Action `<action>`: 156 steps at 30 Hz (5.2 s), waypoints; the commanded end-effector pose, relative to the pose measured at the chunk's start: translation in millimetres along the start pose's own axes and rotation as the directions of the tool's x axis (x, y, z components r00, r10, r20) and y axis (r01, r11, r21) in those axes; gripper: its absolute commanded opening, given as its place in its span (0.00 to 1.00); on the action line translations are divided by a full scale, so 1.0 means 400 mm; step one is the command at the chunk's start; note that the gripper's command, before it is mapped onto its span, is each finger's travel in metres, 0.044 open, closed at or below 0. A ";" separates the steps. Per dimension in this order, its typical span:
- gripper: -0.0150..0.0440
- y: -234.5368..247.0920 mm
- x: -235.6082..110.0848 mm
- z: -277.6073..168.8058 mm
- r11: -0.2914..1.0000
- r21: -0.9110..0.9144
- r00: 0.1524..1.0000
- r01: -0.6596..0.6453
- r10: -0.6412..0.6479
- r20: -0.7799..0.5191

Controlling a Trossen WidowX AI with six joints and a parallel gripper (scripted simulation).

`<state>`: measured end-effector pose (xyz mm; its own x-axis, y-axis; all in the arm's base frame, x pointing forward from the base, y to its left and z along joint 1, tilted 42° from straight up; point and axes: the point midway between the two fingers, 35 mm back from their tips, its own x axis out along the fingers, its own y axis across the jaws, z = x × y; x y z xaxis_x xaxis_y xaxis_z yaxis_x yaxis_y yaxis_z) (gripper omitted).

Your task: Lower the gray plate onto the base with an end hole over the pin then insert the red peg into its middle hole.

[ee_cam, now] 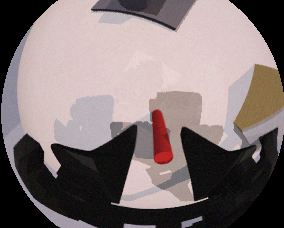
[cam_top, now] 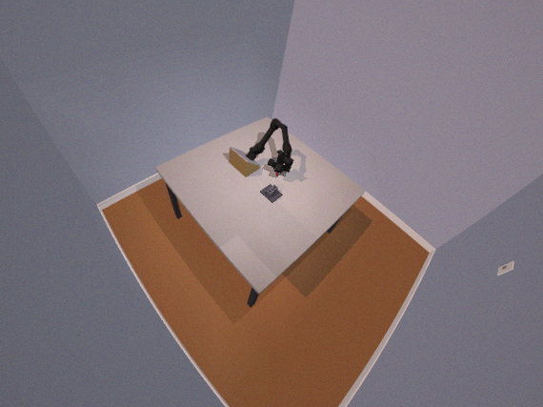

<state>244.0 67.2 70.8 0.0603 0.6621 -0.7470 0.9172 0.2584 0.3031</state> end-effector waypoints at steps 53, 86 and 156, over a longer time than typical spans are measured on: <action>0.25 0.043 -0.189 0.083 1.000 0.006 1.000 0.000 0.000 0.008; 0.25 0.074 -0.202 0.331 1.000 0.011 1.000 -0.002 0.002 0.021; 0.25 0.054 -0.188 0.513 1.000 -0.006 1.000 -0.004 0.004 0.011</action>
<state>340.3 -121.3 12.0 0.0683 0.6555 -0.7521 0.9146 0.2601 0.3097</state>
